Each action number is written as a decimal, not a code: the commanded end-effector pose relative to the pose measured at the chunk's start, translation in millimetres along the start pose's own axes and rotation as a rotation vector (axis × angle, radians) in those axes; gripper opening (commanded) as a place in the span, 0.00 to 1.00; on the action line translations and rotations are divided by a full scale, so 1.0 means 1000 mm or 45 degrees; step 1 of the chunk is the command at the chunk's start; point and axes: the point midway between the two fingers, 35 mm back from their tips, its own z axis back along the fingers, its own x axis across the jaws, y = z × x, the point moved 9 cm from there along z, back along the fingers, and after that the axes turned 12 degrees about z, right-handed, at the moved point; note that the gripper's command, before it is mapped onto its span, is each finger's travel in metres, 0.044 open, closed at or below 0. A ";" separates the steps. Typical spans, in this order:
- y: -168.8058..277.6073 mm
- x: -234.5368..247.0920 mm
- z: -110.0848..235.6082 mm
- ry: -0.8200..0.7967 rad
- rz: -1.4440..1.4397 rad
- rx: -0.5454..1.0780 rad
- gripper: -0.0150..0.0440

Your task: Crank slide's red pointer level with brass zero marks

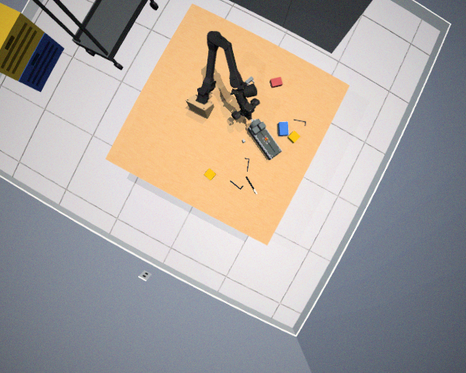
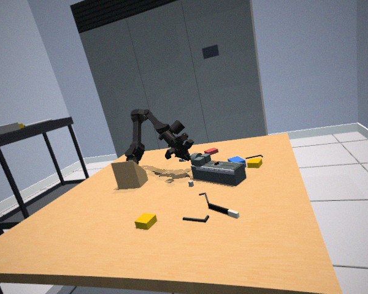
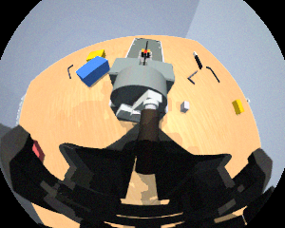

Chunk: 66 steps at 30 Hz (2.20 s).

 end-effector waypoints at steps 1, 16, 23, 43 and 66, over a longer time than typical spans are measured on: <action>0.000 0.000 0.000 0.000 0.000 0.000 0.30; 0.000 0.000 0.000 0.000 0.000 0.000 0.97; -0.015 -0.003 0.013 0.002 0.001 0.001 1.00; -0.072 -0.017 0.071 0.010 -0.004 0.002 1.00; -0.153 -0.062 -0.004 -0.286 0.199 -0.026 1.00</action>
